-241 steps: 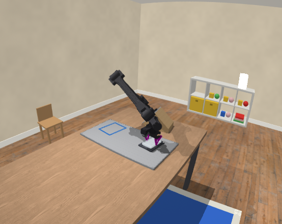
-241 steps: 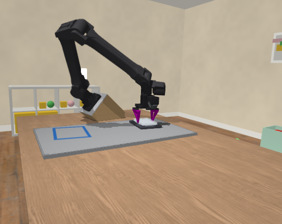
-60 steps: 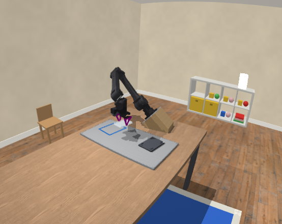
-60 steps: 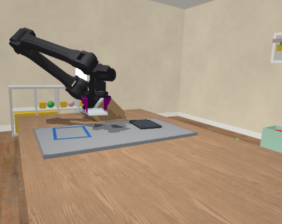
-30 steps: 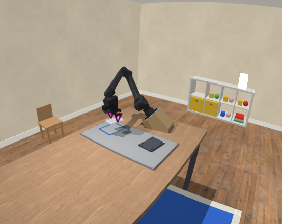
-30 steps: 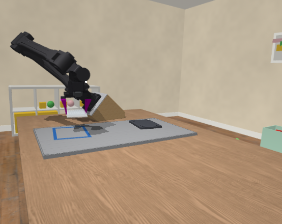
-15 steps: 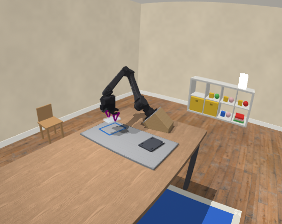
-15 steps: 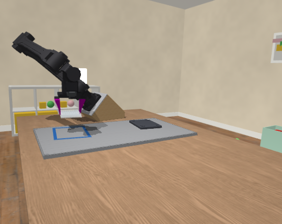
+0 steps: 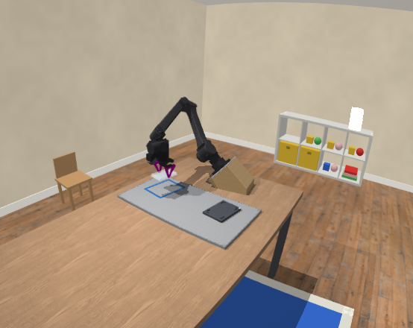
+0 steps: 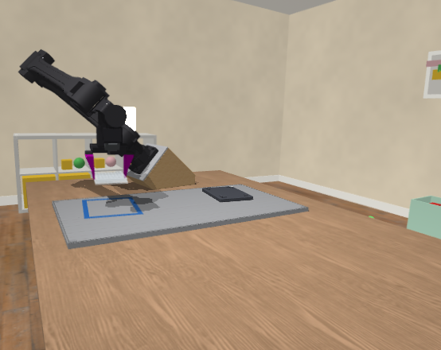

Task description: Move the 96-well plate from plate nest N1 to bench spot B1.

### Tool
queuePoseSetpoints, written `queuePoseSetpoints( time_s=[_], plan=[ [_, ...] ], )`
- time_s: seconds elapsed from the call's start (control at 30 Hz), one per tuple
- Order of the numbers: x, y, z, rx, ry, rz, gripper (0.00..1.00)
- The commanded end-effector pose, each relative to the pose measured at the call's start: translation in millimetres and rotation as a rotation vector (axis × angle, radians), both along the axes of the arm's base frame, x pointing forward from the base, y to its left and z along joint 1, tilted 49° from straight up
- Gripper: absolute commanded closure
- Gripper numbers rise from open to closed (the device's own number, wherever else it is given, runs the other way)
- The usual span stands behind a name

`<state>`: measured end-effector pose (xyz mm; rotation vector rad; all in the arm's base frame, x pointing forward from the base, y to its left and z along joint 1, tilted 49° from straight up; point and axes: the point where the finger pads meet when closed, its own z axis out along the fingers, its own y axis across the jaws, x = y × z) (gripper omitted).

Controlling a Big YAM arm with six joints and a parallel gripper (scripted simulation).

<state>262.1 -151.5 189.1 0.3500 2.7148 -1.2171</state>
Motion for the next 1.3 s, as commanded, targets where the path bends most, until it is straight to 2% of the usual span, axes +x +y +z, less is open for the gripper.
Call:
queuePoseSetpoints(
  time_s=[0.0,0.1,0.13,0.17,0.2,0.27,0.3,0.33,0.37,0.4,0.47,1.27],
  plan=[
    [7.5,0.9,8.4,-0.002,-0.021,0.008,1.0],
    [7.5,1.0,8.4,-0.002,-0.021,0.008,1.0],
    [5.7,0.8,0.3,0.0,0.005,0.014,1.0],
    [5.7,0.9,0.1,0.0,0.005,0.014,1.0],
    [7.6,1.1,8.2,-0.002,-0.021,0.008,1.0],
    [7.6,1.1,8.1,-0.002,-0.021,0.008,1.0],
    [5.8,1.7,-0.5,0.001,0.0,0.011,1.0],
    [5.9,1.9,-0.7,0.001,-0.001,0.011,1.0],
    [7.7,1.2,8.0,-0.002,-0.021,0.008,1.0],
    [7.7,1.3,8.0,-0.002,-0.021,0.008,1.0],
    [2.4,-3.3,-4.6,0.001,0.008,0.001,1.0],
    [6.3,-25.8,-26.3,0.001,0.007,0.011,1.0]
  ],
)
